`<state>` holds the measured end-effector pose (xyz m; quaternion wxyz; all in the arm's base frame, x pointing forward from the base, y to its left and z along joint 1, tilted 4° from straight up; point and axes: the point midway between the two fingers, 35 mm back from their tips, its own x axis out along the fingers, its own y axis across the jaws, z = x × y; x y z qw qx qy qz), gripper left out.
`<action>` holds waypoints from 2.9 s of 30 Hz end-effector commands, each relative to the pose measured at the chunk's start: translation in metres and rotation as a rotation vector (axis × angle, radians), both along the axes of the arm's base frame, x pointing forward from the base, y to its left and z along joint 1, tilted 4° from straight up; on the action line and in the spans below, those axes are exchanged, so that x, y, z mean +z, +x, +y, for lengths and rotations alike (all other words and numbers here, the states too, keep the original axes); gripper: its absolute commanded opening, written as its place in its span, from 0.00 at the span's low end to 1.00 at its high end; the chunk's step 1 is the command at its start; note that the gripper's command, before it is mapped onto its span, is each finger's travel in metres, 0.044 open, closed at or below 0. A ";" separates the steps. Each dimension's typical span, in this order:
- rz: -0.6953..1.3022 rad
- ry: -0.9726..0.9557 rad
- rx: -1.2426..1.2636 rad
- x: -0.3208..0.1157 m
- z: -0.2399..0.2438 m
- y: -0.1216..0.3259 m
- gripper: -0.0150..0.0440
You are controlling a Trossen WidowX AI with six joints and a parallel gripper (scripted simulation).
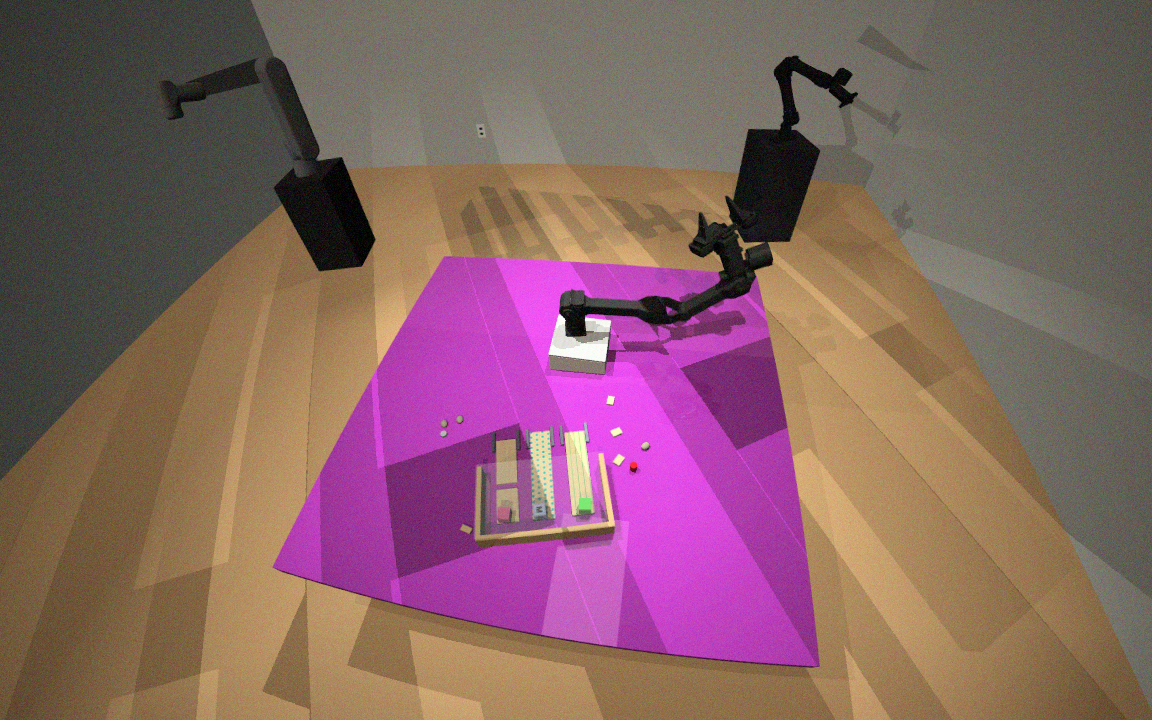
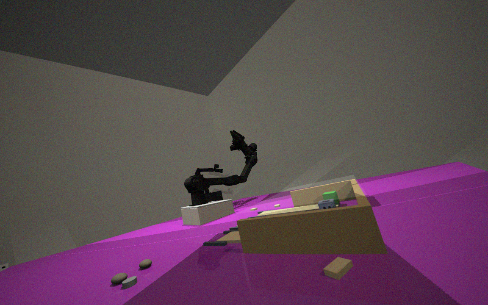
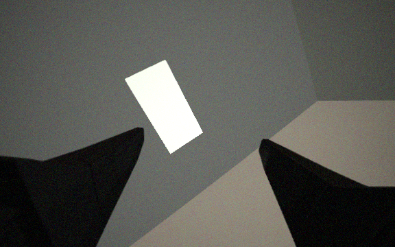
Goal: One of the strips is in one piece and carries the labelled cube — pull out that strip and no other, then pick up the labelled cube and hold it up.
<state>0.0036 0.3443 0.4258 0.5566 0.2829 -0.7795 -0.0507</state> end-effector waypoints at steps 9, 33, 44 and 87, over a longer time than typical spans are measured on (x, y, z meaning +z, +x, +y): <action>0.122 0.195 0.019 0.055 -0.077 -0.037 0.93; 1.132 0.571 0.097 0.079 -0.434 0.053 0.93; 1.737 0.391 0.197 -0.038 -0.495 0.186 0.93; 2.772 -0.440 0.439 -0.293 -0.447 0.328 0.49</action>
